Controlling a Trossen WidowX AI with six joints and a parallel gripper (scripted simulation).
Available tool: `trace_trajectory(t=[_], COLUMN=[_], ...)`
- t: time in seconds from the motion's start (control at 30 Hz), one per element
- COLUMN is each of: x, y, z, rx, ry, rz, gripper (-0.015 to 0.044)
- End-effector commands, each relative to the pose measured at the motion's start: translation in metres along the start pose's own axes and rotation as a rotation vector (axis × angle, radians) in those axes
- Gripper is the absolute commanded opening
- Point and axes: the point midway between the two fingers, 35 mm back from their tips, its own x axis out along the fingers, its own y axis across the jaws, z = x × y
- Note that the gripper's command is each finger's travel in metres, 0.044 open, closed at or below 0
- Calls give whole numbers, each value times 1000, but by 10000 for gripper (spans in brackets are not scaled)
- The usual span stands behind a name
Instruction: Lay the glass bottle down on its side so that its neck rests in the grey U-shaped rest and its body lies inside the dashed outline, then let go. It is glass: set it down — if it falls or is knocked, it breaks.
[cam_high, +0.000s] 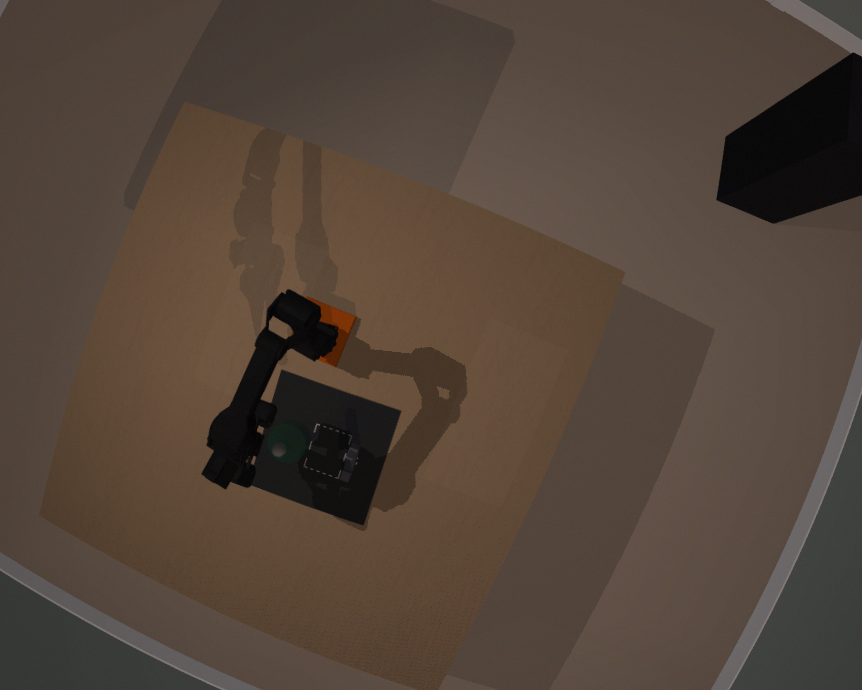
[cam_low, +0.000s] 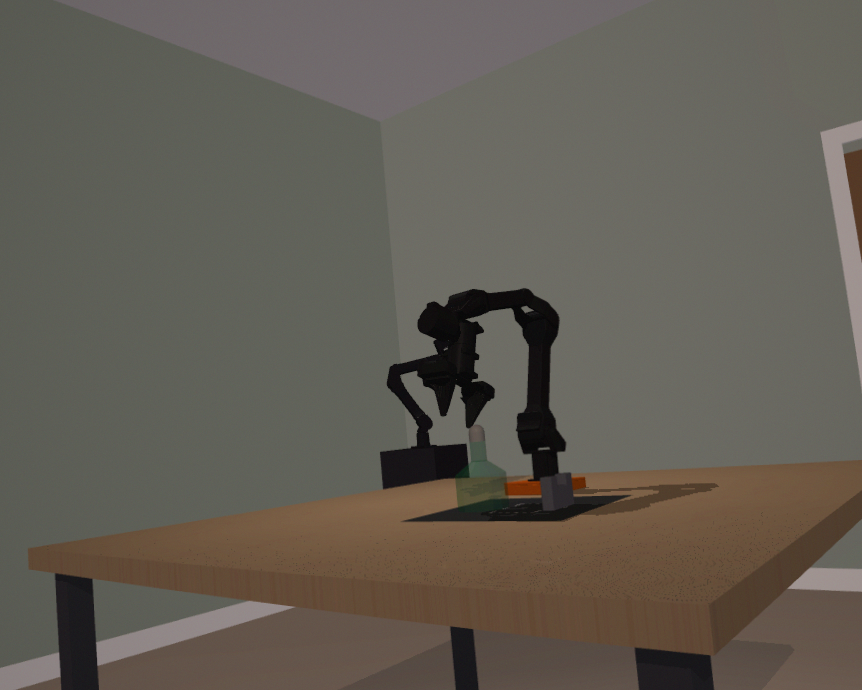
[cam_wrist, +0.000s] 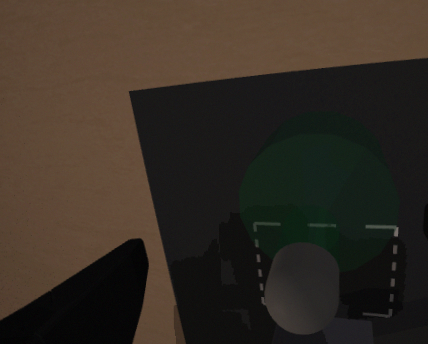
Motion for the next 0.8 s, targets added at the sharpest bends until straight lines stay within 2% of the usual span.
trace_trajectory(t=[0.0,0.13,0.77], x=[16,27,28], y=[0,1,2], z=[1,1,-21], rx=[10,6,6], ry=[-2,-6,-4], rz=[-171,-295,-295], gripper=[440,440,440])
